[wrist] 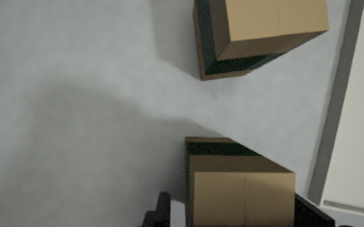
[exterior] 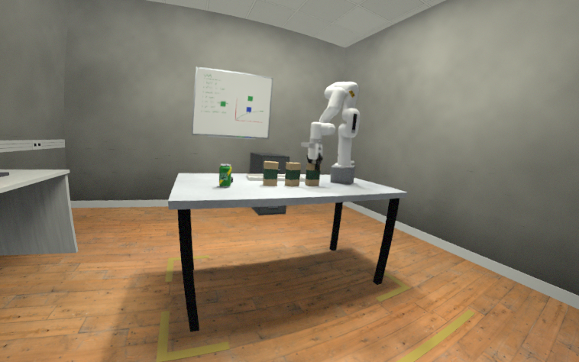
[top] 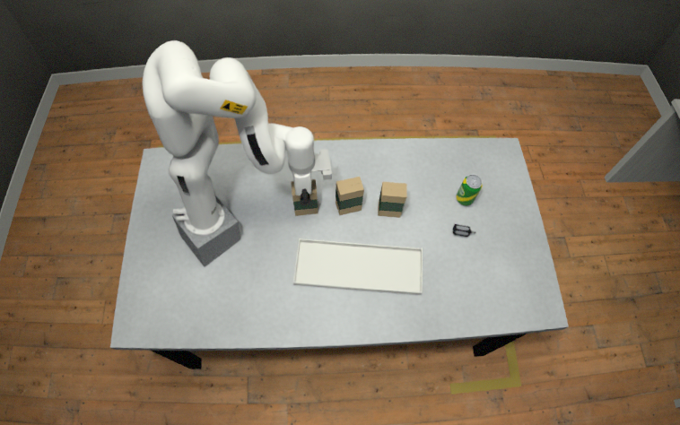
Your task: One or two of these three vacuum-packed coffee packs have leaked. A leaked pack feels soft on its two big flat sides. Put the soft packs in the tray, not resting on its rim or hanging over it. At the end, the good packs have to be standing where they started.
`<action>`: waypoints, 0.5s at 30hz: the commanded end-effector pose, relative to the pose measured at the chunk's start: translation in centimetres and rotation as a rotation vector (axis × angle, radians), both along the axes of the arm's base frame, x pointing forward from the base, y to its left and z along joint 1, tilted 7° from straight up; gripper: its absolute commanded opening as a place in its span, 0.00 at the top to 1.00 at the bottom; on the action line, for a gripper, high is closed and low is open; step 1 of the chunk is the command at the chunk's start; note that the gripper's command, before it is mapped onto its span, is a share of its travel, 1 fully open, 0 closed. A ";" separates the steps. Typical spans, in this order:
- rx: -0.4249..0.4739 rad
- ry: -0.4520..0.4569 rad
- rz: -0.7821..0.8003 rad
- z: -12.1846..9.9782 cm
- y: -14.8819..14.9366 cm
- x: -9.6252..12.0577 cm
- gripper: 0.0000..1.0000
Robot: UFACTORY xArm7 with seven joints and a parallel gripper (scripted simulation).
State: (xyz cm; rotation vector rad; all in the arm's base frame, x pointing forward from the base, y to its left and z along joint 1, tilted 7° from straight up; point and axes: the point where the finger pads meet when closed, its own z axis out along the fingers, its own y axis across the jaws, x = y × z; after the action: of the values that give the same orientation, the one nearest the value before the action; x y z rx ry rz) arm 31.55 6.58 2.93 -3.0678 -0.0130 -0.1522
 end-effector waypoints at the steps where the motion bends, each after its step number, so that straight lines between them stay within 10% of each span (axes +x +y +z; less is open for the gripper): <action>1: 0.001 -0.002 0.000 1.4 -0.1 -0.1 0.14; 15: 0.001 -0.002 0.000 8.3 -0.6 -0.8 0.14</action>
State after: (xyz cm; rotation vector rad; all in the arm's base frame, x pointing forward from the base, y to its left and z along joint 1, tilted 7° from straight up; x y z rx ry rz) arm 31.20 6.13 10.16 -3.0666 -0.0131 -0.1638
